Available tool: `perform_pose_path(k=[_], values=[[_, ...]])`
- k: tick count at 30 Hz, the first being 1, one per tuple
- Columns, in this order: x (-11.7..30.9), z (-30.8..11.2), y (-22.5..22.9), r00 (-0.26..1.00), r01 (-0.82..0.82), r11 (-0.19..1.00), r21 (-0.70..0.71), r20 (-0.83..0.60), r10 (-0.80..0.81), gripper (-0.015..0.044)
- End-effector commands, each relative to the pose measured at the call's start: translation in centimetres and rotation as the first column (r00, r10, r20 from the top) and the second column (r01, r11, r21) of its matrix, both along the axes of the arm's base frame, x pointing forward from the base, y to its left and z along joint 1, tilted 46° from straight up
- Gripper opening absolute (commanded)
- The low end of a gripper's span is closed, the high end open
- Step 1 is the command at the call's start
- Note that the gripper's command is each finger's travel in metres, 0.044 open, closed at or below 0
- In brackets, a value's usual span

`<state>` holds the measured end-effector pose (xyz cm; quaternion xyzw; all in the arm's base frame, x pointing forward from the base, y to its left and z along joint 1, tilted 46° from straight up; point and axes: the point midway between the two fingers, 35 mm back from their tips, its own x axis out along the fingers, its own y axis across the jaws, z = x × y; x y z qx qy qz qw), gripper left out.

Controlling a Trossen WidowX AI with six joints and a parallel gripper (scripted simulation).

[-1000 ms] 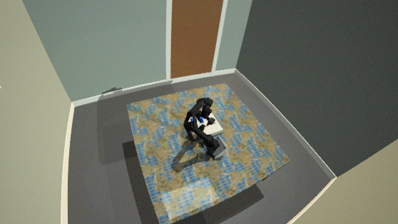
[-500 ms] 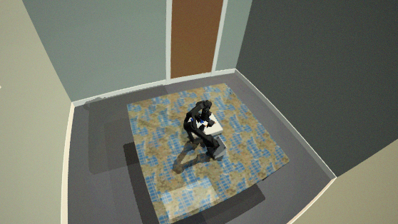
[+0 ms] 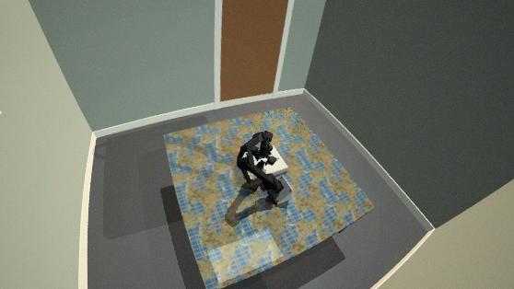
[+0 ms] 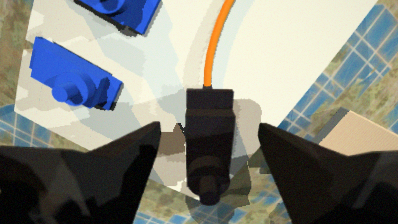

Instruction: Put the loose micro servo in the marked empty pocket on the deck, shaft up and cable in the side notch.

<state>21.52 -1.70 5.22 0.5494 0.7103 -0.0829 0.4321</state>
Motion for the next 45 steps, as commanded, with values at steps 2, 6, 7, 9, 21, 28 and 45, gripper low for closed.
perform_pose_path(k=[2, 6, 7, 9, 21, 28, 45], values=[[0.1, 0.0, 0.0, 1.0, 0.005, 1.0, 0.001, 0.0, -0.005, 0.0204], [0.1, 0.0, 0.0, 1.0, 0.005, 1.0, 0.001, 0.0, -0.005, 0.0118], [0.1, 0.0, 0.0, 1.0, 0.005, 1.0, 0.001, 0.0, -0.005, 0.0112], [0.1, 0.0, 0.0, 1.0, 0.005, 1.0, 0.001, 0.0, -0.005, 0.0098], [-0.3, 2.3, -2.0, 1.0, 0.005, 1.0, 0.0, -0.001, -0.005, 0.0], [-0.4, 2.3, -1.9, 1.0, 0.005, 1.0, 0.0, -0.001, -0.005, 0.0], [2.1, 0.9, -3.3, 1.0, 0.005, 1.0, -0.001, 0.001, -0.005, 0.0]])
